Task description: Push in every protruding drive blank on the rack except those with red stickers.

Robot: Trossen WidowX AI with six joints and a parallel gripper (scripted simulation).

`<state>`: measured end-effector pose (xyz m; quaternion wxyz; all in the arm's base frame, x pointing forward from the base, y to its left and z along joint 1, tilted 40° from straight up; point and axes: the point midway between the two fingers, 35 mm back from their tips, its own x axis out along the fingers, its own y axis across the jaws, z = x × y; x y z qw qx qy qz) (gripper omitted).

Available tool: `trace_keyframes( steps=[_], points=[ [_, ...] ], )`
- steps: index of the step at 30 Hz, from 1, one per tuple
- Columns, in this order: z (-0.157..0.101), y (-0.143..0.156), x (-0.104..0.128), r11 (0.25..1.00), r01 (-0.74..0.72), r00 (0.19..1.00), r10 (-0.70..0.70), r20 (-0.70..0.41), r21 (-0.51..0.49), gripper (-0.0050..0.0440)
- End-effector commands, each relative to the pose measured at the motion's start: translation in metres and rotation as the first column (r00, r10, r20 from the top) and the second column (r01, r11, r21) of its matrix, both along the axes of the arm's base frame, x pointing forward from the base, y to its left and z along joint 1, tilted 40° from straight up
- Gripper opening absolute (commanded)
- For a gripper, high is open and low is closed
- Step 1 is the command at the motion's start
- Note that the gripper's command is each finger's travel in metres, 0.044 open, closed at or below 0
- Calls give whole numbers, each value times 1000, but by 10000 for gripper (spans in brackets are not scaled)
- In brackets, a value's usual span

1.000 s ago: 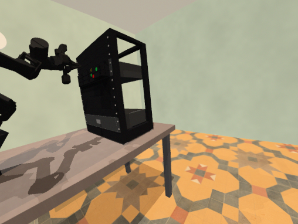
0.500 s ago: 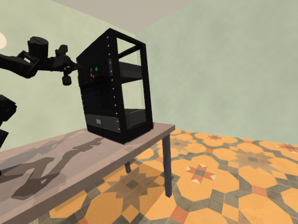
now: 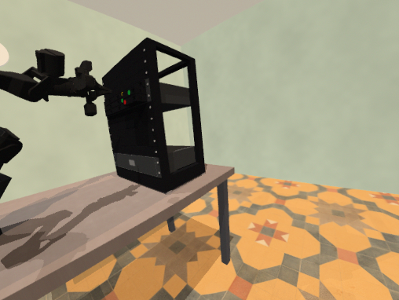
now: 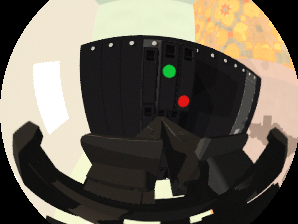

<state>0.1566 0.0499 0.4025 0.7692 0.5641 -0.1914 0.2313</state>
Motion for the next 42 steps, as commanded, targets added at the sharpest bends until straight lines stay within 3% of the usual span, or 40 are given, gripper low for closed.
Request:
trace_keyframes(
  steps=[1, 42],
  points=[
    [7, -7, -4, 1000, -12, 1000, 11, 20, 11, 0],
    [4, -35, 1, 1000, -12, 1000, 12, 20, 11, 0]
  ],
)
